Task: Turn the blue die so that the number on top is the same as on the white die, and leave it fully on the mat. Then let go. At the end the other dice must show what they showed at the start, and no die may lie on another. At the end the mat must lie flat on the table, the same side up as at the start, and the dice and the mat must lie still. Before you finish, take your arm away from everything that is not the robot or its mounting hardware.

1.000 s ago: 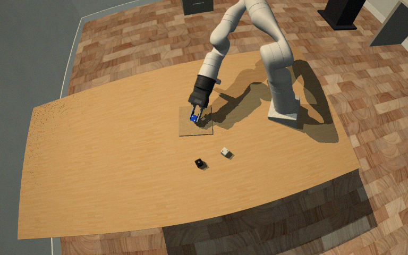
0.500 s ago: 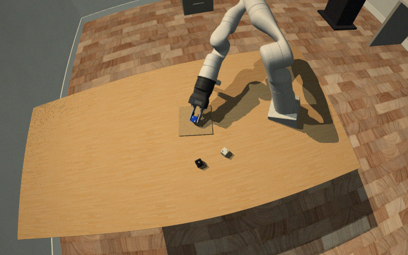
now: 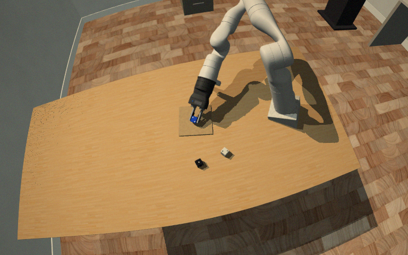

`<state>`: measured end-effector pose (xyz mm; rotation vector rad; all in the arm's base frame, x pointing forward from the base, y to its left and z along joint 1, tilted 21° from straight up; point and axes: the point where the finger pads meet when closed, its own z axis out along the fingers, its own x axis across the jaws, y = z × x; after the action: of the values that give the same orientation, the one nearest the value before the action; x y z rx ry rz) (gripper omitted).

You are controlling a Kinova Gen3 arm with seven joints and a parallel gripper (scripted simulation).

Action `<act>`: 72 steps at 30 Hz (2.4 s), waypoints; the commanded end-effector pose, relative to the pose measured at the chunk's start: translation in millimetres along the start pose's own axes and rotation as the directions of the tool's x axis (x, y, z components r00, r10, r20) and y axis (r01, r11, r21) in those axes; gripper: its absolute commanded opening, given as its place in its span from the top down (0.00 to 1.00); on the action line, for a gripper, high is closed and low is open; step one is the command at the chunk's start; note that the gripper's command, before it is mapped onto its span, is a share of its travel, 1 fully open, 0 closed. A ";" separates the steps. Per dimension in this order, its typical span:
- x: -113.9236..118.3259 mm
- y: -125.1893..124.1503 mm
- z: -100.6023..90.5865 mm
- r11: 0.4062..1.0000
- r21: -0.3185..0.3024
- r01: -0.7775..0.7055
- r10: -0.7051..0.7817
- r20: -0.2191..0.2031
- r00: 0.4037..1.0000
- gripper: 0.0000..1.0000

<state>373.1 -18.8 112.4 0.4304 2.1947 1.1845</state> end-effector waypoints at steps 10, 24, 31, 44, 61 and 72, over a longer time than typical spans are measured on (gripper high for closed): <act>-2.5 -1.4 0.7 1.000 0.001 0.011 -0.011 0.006 1.000 0.51; -2.5 -1.4 0.7 1.000 0.001 0.011 -0.011 0.006 1.000 0.51; -2.5 -1.4 0.7 1.000 0.001 0.011 -0.011 0.006 1.000 0.45; -2.5 -1.4 0.7 1.000 0.001 0.011 -0.011 0.006 1.000 0.21; -2.5 -1.4 0.7 1.000 0.001 0.011 -0.011 0.006 1.000 0.21; -2.5 -1.4 0.7 1.000 0.001 0.011 -0.011 0.006 1.000 0.21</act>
<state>373.1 -18.8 112.4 0.4302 2.1946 1.1845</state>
